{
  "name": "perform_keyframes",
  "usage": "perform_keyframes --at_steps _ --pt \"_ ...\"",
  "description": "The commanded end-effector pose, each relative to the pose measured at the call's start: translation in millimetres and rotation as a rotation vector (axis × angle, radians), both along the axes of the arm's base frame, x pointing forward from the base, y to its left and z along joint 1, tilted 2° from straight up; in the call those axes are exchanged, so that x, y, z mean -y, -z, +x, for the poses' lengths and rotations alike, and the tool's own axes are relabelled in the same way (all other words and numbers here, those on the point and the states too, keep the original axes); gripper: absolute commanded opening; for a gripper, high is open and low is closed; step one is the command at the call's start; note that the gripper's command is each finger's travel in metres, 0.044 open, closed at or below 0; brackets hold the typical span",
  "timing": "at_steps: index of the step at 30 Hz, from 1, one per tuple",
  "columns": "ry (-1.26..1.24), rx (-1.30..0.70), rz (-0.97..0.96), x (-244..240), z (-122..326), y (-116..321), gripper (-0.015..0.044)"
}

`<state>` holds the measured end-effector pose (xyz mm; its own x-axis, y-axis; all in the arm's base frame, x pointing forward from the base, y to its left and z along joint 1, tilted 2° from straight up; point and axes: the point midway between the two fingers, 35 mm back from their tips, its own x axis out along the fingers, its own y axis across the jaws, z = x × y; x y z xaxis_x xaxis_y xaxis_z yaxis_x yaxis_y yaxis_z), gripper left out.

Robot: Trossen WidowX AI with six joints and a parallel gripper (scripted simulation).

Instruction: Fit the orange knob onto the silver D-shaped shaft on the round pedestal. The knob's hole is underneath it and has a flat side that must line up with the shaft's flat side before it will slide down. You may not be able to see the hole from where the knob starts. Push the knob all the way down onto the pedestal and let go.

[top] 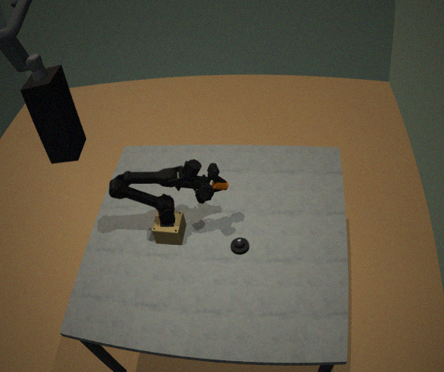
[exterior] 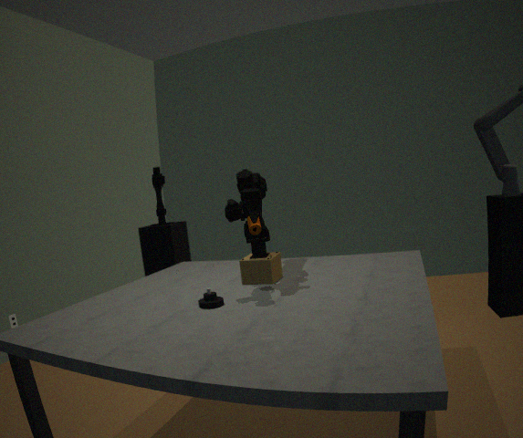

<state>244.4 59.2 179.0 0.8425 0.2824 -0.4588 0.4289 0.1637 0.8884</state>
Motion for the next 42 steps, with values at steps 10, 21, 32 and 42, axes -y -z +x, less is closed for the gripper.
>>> perform_keyframes --at_steps 10,21,32,42 --pt "0.000 0.003 0.000 0.0 0.4 -1.0 0.0000" --pt "0.002 -0.045 -0.016 -0.7 3.0 6.2 0.0000" --pt "0.006 -0.239 -0.079 -2.7 9.8 22.0 0.0000" --pt "0.010 -0.410 -0.136 -4.5 15.9 35.6 0.0000"
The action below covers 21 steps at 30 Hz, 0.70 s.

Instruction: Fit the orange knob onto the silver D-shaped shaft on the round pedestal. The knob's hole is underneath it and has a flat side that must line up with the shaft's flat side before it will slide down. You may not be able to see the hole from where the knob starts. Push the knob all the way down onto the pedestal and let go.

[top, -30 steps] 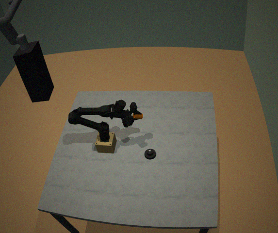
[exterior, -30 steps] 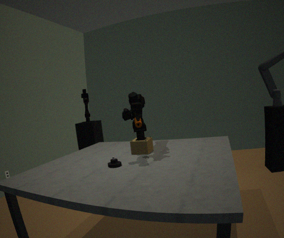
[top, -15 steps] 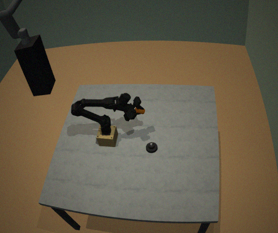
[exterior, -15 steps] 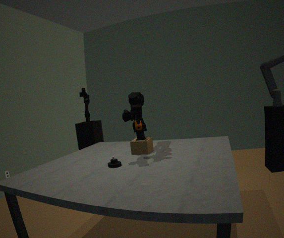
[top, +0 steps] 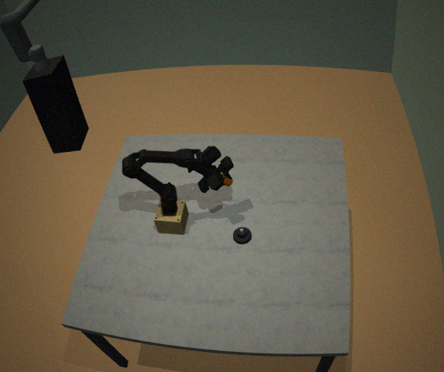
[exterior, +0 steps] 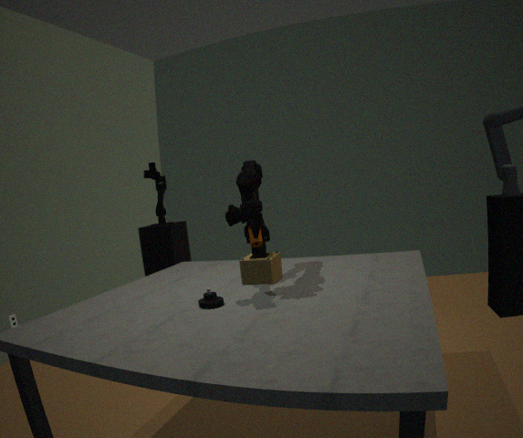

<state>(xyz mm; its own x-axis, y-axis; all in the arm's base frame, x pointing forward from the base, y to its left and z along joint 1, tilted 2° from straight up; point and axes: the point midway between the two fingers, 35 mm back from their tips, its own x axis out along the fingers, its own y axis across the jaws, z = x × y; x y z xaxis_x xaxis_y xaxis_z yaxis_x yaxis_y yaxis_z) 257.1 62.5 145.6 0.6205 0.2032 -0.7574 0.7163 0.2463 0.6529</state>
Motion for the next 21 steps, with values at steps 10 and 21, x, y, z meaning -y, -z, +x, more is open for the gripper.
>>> perform_keyframes --at_steps 10,21 --pt "0.000 -0.214 -0.076 -3.1 9.4 15.7 0.0000" --pt "0.002 -0.397 -0.137 -5.2 16.0 30.8 0.0000"
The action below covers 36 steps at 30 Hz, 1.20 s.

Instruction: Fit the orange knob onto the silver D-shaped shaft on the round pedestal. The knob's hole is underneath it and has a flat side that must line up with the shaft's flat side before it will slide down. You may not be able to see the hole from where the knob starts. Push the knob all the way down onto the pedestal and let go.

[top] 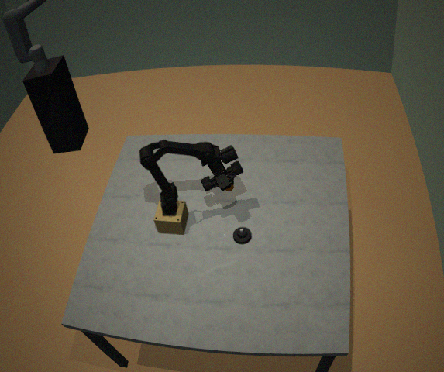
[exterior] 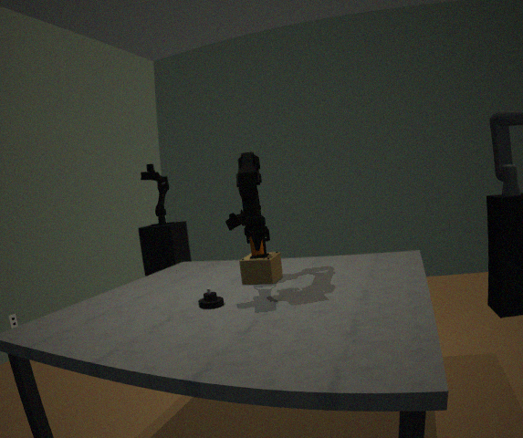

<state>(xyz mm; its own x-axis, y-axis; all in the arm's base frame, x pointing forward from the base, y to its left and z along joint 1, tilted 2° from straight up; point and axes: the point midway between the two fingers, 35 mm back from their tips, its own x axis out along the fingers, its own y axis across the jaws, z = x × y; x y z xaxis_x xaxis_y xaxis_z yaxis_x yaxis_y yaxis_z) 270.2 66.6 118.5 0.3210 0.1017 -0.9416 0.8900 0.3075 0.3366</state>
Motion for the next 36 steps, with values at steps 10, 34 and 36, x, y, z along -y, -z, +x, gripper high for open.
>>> perform_keyframes --at_steps 10,34,36 --pt "0.002 -0.213 -0.080 -3.0 7.8 18.4 0.0000" --pt "0.000 -0.243 -0.089 -8.4 29.9 116.2 0.0000" --pt "0.000 -0.245 -0.090 -8.7 31.0 124.3 0.0000"
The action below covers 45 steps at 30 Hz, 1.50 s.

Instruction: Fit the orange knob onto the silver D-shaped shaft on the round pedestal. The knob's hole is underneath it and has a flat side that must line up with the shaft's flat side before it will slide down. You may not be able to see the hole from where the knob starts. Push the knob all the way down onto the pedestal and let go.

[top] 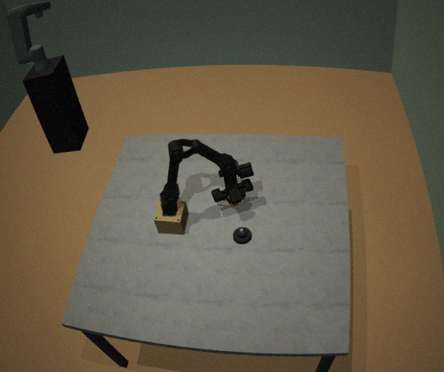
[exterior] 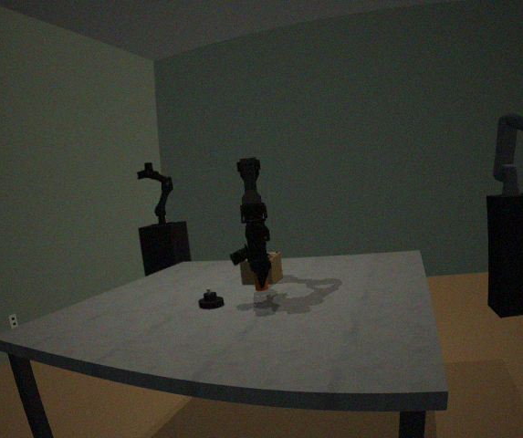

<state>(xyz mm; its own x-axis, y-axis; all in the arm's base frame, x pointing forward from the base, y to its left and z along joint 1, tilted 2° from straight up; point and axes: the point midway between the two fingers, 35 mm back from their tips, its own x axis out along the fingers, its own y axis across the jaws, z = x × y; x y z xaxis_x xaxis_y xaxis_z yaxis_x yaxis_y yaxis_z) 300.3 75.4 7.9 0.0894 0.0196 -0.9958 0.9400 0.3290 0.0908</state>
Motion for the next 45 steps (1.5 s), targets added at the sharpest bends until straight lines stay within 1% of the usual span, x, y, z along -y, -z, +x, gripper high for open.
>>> perform_keyframes --at_steps 1,8,16,25,41,43,45 --pt "0.003 -0.009 -0.006 0.0 1.4 17.8 0.0000" --pt "0.003 -0.016 -0.008 -1.3 4.5 41.6 0.0000" --pt "0.003 -0.017 -0.008 -2.0 3.9 43.8 0.0000" --pt "-0.002 -0.018 -0.006 -2.0 4.0 41.8 0.0236" --pt "-0.002 -0.018 -0.006 -2.0 4.0 41.8 0.0240" --pt "-0.001 -0.018 -0.006 -2.2 4.7 31.8 0.0292" --pt "0.000 -0.017 -0.007 -2.4 4.4 2.1 0.0345"
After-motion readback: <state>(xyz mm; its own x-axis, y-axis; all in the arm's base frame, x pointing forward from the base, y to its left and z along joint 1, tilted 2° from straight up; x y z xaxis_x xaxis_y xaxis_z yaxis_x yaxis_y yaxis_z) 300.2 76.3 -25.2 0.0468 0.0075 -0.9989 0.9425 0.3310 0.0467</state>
